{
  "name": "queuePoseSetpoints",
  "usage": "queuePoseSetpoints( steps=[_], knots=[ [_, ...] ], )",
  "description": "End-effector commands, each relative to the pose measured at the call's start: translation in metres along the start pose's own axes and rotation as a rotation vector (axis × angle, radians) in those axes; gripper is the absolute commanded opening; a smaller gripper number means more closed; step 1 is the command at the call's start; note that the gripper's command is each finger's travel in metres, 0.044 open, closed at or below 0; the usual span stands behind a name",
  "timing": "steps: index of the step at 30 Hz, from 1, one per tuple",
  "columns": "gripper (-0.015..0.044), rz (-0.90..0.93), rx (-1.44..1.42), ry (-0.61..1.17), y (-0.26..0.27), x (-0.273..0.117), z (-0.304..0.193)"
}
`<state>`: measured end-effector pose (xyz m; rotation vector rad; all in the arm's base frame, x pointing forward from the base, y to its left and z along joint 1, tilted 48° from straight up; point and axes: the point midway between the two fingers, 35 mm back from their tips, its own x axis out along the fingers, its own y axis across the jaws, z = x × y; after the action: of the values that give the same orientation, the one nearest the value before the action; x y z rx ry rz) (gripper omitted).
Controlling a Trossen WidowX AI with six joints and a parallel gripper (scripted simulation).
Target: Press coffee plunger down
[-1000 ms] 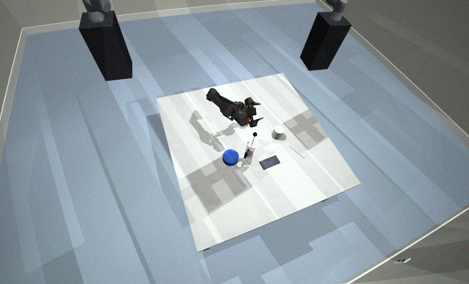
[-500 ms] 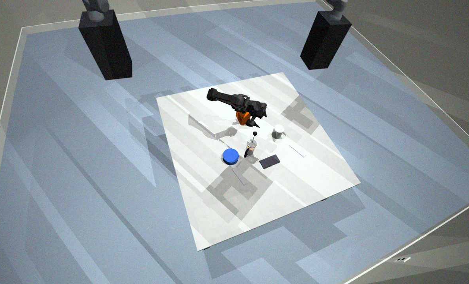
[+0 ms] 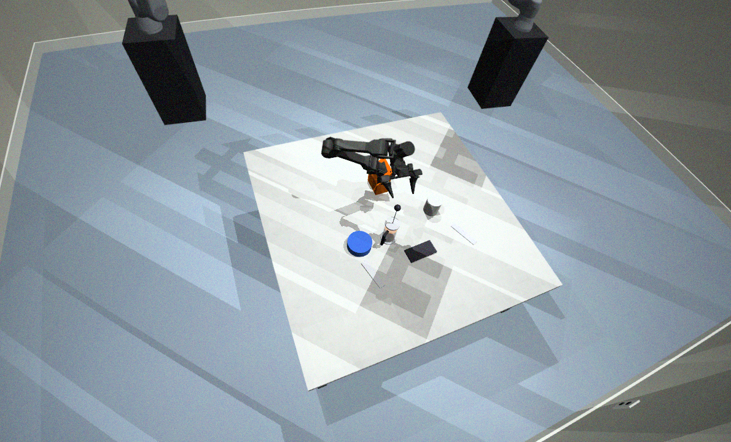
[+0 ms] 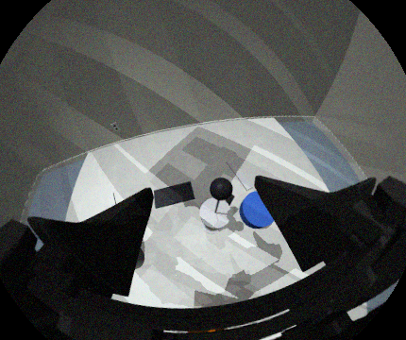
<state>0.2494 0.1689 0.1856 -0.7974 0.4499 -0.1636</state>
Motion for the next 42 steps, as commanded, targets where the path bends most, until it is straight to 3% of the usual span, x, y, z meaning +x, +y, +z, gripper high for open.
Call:
queuePoseSetpoints(
  steps=[1, 41, 42],
  knots=[
    [0.0440, -0.141, 0.067, -0.087, -0.014, 0.010, -0.030],
    [0.0440, -0.144, 0.067, -0.091, -0.021, 0.052, -0.030],
    [0.0414, -0.144, 0.067, -0.091, -0.021, 0.052, -0.030]
  ],
)
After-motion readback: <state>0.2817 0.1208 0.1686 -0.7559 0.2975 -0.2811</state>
